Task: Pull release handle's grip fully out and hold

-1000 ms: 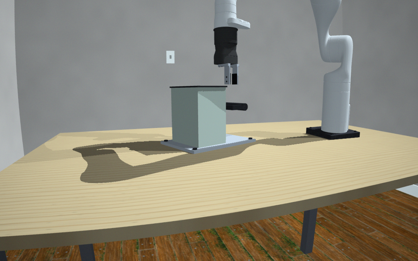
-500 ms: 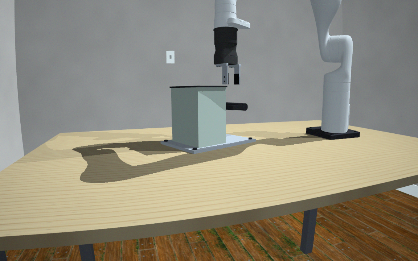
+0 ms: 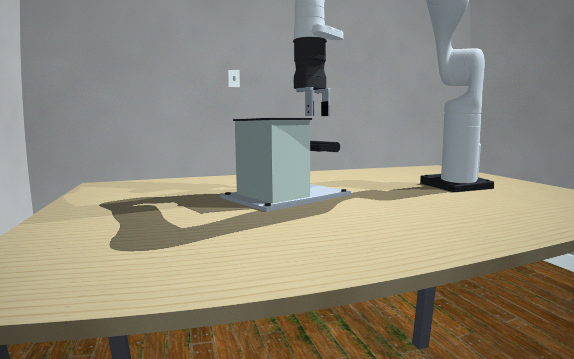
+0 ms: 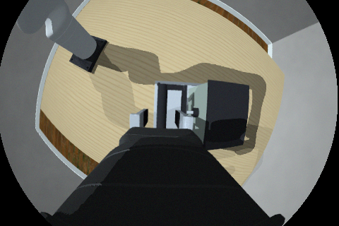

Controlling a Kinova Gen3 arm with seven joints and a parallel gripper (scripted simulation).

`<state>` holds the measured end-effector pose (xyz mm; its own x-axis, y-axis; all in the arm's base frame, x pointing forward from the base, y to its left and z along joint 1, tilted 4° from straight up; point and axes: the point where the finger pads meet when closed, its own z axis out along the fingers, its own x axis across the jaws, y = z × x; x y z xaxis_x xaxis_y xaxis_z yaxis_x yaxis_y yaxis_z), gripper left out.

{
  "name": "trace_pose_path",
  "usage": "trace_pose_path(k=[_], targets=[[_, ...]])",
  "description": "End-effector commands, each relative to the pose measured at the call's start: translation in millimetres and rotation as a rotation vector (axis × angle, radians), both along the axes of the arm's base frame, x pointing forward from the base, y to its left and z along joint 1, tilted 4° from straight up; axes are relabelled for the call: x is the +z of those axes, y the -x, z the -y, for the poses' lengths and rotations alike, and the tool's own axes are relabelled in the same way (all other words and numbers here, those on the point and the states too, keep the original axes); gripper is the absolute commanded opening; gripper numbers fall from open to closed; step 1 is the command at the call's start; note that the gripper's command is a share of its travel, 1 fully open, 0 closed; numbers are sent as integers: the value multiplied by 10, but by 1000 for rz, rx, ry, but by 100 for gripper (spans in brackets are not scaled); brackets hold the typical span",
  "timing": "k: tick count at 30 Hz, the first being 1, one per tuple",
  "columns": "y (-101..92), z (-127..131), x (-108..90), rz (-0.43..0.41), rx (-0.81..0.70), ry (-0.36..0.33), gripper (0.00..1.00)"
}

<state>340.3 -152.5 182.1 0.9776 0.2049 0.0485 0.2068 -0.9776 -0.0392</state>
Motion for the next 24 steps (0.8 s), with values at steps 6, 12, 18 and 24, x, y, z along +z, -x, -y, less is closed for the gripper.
trace_pose_path(k=[6,12,18,24], targets=[[-3,2,-11,1,0,0,91],[-5,1,-53,1,0,1,91],[-6,-1,-95,1,0,1,91],[-10,-4,-175,1,0,1,91]])
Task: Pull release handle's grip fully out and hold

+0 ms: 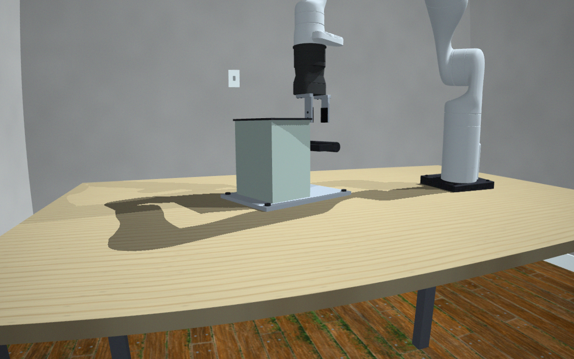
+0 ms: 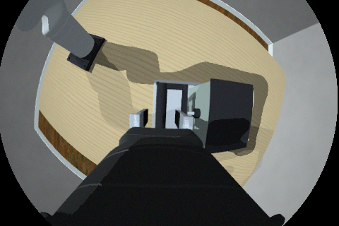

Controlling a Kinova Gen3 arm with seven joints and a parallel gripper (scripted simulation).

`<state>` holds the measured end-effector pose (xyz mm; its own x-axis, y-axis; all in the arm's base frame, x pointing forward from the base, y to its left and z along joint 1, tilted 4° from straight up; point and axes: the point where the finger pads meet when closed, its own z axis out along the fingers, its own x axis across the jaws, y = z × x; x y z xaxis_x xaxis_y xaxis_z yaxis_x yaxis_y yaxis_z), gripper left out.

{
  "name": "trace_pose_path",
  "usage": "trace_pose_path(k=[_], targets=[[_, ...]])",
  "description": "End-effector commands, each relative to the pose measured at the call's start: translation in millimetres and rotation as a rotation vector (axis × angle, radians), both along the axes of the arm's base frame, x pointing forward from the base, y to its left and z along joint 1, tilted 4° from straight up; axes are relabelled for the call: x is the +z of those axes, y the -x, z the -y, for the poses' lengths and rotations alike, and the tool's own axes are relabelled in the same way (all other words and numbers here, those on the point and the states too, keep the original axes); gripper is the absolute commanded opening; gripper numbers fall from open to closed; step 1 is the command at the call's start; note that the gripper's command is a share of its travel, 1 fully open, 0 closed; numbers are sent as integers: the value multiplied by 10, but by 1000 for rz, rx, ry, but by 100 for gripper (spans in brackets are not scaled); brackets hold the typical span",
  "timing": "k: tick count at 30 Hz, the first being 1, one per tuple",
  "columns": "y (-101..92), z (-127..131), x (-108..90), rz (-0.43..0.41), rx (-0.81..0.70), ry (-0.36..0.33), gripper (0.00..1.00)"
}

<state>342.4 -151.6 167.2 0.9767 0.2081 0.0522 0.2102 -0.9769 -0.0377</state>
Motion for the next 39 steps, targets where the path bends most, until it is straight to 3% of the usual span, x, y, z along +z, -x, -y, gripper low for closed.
trace_pose_path(k=[1,22,39], targets=[[10,5,-41,-3,-3,0,91],[-1,-4,-290,-3,-3,0,91],[-3,-5,-333,-3,-3,0,91]])
